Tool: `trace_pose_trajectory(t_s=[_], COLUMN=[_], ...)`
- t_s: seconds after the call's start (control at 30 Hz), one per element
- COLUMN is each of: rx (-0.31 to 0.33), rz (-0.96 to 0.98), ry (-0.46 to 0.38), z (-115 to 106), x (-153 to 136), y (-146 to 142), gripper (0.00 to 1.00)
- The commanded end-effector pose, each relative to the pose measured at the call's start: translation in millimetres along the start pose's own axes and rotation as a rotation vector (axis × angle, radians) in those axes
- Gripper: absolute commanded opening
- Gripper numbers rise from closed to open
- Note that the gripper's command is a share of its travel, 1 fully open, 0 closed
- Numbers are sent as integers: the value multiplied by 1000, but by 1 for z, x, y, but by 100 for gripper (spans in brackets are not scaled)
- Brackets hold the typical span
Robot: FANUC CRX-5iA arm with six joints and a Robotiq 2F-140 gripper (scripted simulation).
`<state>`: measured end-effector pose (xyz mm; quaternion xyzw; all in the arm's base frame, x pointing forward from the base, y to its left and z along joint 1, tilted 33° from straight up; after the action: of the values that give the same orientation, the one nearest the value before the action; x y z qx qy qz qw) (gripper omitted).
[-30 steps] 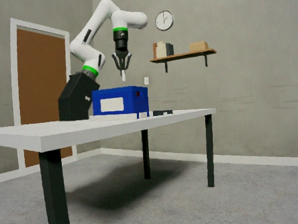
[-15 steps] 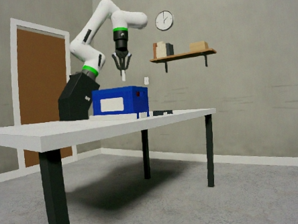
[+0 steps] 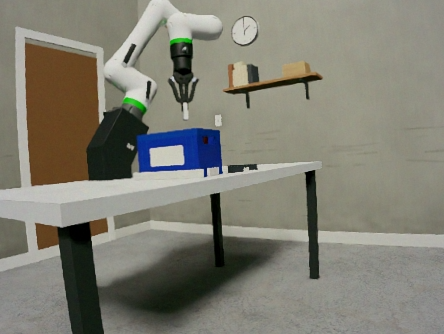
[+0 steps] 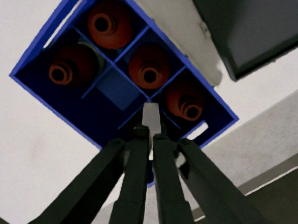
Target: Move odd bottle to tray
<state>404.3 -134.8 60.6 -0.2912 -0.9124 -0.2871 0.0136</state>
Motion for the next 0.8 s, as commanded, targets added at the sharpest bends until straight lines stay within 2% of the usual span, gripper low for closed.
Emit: trace_pose_trajectory(t_s=[0.0,0.13,0.33,0.37,0.77], rx=[0,0,0,0,0], rz=[0,0,0,0,0], ry=[1,1,1,1,1], z=[-1,1,2,2,2], x=[-42,-80,-86,-86,-86], y=[-5,-13,-15,-15,-15], gripper=[10,10,10,44,44])
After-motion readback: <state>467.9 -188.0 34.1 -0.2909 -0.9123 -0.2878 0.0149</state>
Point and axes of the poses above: the point where the finger pads meet when closed, its own z axis out along the fingers, its own y axis across the jaws, x = y × z, the point moved 9 cm from there along -z, back along the fingers, and after that the axes turned 7 degrees about -z, right-handed, at the moved point
